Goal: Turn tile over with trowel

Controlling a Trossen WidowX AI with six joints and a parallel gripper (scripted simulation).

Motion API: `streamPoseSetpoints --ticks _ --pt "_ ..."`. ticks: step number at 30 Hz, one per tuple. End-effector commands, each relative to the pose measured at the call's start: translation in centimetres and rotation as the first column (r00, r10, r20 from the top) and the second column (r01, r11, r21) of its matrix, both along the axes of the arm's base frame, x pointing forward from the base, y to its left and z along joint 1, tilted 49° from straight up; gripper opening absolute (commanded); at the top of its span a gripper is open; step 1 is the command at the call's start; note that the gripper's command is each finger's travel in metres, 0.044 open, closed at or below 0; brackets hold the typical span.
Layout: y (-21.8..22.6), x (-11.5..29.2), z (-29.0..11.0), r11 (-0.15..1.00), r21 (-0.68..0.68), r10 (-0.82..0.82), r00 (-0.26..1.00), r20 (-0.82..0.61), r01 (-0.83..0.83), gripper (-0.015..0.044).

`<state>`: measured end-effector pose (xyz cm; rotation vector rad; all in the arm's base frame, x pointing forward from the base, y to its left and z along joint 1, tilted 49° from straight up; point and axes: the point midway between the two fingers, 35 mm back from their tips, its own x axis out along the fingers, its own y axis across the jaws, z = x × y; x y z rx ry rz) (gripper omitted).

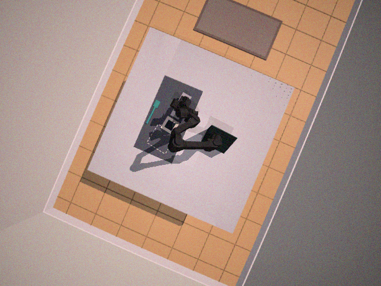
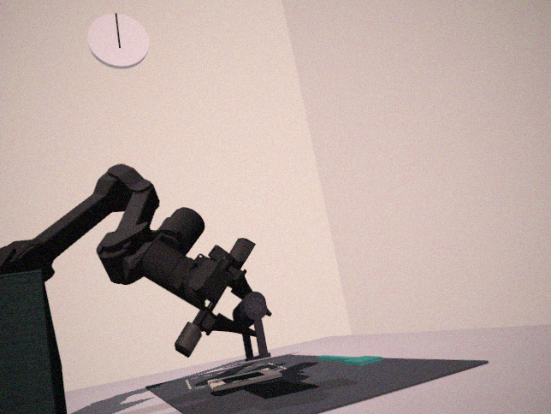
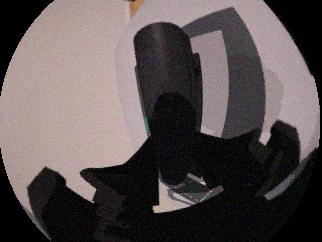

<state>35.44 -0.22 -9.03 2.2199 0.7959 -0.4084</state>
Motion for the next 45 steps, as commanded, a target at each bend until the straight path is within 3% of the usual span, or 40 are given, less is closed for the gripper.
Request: streamPoseSetpoints --ticks 1,20,45 --pt "0.3 0.1 -0.6 1.000 -0.004 -0.010 1.000 -0.003 0.010 0.0000" --pt "2.4 0.4 -2.3 1.000 -0.002 -0.010 1.000 -0.003 0.010 0.0000" --pt "5.0 0.7 0.7 1.000 -0.001 -0.010 1.000 -0.005 0.010 0.0000"
